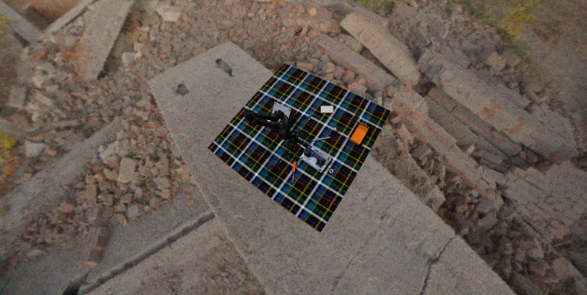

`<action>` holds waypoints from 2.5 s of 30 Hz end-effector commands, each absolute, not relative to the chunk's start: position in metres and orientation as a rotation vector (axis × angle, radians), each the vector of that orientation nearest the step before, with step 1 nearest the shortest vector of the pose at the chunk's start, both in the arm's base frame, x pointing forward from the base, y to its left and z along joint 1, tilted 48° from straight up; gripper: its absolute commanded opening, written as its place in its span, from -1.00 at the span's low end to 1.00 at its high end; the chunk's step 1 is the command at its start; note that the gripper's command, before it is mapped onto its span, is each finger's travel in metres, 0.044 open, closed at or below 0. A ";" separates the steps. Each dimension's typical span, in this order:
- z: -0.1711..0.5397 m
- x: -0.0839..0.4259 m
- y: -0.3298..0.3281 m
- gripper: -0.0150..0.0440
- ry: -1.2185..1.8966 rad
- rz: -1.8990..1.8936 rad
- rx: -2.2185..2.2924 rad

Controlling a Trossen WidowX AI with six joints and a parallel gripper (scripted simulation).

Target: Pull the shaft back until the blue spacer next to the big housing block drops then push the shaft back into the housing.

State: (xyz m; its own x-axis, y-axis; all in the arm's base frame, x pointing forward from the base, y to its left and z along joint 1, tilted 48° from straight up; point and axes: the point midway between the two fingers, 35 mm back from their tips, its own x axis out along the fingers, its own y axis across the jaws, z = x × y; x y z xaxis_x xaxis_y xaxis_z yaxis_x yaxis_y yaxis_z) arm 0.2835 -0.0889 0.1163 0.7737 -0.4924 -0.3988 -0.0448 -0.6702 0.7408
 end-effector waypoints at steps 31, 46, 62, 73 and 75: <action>0.117 0.279 -0.089 -0.49 -0.399 -0.761 2.208; 0.117 0.277 -0.089 -0.49 -0.399 -0.761 2.208; 0.116 0.275 -0.089 -0.49 -0.399 -0.761 2.208; 0.116 0.274 -0.089 -0.49 -0.399 -0.761 2.208; 0.116 0.273 -0.089 -0.49 -0.399 -0.761 2.208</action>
State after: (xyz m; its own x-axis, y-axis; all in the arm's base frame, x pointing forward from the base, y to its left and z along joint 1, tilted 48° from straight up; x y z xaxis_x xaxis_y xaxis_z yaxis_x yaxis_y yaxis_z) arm 0.2744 -0.0894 0.1154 0.7732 -0.4928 -0.3991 -0.0447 -0.6702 0.7408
